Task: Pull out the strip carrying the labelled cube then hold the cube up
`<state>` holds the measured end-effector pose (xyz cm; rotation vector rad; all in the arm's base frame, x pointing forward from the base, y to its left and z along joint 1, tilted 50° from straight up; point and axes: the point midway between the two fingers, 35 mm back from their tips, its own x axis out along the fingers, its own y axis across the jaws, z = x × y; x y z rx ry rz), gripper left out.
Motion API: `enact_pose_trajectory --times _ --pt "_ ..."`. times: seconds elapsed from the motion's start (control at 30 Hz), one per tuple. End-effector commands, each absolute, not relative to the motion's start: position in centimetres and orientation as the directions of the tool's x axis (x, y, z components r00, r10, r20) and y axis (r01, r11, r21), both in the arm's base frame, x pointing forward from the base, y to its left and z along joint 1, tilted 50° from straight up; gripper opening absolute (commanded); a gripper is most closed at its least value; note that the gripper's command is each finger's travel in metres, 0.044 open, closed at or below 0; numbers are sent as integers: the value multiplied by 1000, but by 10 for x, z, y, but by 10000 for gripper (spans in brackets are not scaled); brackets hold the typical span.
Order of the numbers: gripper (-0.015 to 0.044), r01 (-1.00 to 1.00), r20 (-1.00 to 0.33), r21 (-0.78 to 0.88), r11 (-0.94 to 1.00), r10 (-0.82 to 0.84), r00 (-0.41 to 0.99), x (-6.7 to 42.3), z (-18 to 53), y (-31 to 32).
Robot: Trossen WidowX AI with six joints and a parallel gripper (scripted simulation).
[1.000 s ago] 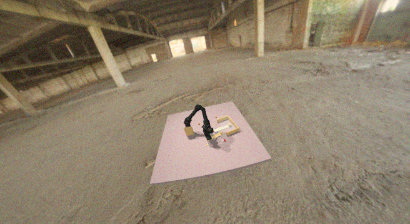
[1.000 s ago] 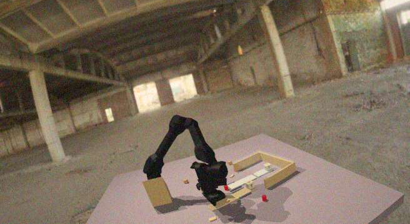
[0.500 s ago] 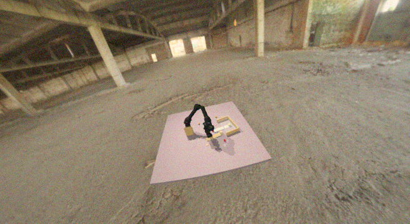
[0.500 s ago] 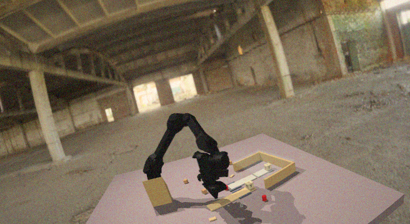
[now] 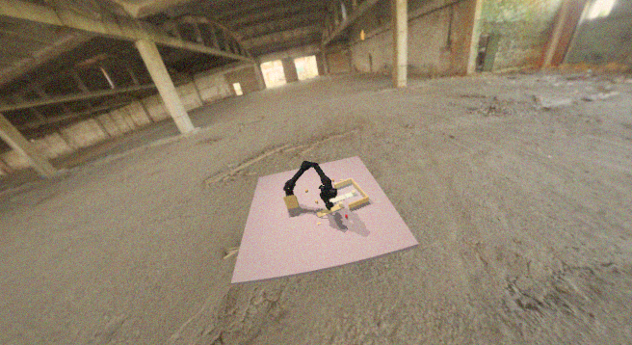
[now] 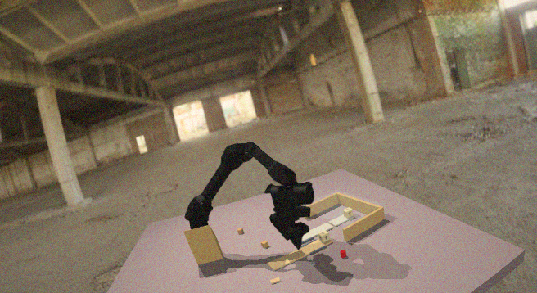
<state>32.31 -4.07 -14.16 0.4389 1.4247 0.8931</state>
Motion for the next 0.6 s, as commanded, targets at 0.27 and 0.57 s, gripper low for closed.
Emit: enact_pose_trajectory --times 0.27,0.57 --pt "440 -263 -655 741 617 750 -87 367 -129 -32" --pt "440 -263 -655 742 617 751 -86 401 -120 -27"
